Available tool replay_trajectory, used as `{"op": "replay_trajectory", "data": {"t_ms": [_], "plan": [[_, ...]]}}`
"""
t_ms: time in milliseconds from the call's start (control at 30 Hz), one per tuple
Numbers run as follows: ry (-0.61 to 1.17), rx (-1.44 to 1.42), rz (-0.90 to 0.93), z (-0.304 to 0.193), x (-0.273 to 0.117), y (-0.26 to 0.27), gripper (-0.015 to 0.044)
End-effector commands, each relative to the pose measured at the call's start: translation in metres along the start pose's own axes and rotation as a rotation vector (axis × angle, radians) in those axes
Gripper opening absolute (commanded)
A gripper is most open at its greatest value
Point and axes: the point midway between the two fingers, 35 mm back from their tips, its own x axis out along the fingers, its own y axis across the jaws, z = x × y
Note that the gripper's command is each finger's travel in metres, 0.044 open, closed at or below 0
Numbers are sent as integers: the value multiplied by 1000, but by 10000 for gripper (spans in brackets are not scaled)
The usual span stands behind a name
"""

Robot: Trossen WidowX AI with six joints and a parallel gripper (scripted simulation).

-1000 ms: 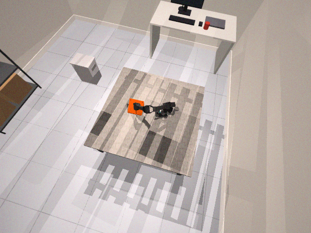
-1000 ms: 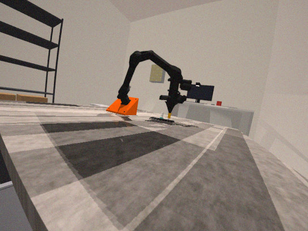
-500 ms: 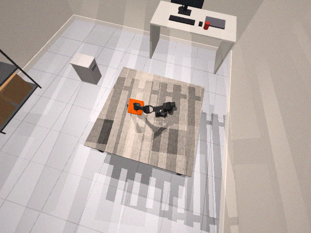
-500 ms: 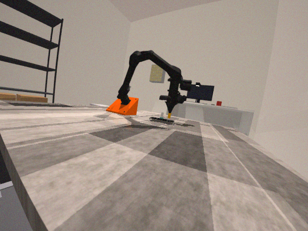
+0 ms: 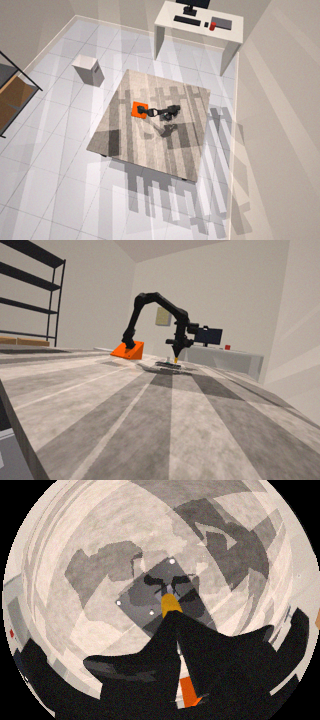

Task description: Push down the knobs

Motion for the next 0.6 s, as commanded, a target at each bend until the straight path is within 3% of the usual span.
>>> {"op": "replay_trajectory", "data": {"t_ms": [0,567], "plan": [[1,5,-2,1,6,-1,0],[1,5,-2,1,8,-1,0]]}}
